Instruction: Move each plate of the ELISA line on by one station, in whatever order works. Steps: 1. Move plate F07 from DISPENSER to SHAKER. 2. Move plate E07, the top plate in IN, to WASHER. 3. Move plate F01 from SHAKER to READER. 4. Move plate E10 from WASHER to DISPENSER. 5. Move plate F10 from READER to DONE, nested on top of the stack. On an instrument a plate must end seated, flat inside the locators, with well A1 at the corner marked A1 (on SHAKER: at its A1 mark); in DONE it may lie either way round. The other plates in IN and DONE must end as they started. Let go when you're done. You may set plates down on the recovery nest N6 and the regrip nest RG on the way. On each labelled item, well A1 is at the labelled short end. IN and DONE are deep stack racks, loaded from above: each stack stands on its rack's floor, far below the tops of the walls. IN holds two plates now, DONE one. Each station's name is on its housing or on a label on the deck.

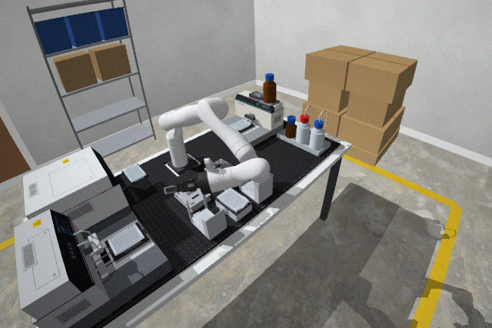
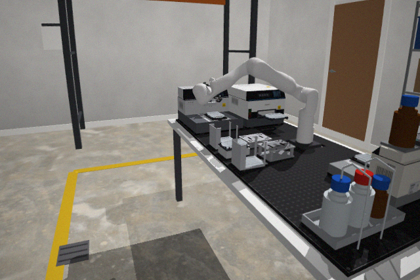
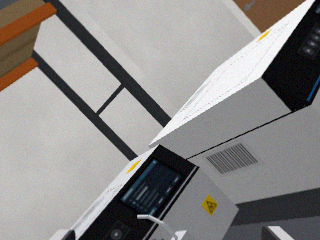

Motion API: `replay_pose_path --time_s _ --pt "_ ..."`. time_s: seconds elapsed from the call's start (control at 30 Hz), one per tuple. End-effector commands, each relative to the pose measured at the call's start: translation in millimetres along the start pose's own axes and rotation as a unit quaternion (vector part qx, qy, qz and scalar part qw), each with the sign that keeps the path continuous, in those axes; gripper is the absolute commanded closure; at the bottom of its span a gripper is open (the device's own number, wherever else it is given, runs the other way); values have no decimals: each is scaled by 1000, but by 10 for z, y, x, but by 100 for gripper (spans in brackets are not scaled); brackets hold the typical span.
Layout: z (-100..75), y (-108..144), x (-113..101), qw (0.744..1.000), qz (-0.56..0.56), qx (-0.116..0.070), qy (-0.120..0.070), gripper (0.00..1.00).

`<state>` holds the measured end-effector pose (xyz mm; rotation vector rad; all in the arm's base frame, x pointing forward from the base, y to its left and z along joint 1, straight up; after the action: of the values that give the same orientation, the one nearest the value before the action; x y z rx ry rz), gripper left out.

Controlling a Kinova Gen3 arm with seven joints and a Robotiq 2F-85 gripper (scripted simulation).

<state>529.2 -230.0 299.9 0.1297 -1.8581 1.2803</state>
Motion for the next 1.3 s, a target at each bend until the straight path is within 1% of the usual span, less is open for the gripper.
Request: replay_pose_path --time_s 0.0,0.43,0.5,1.0,1.07,1.27 --pt "-19 26 45 1000 0 -7 -8 0" --pt "-104 222 252 997 -5 -51 -56 0" --pt "-104 222 252 997 -5 -51 -56 0" --pt "-189 446 488 989 -11 -101 -110 0" --pt "-189 446 488 989 -11 -101 -110 0" --pt "-219 537 581 984 -13 -121 -132 0"
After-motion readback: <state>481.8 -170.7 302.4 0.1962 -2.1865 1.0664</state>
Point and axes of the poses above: the point where the finger pads meet when closed, its own z axis out along the fingers, its own y axis across the jaws, x = y × z, the point moved 7 cm from there along -z, back along the fingers, and after that the axes turned 4 degrees about z, right-handed, at the moved point
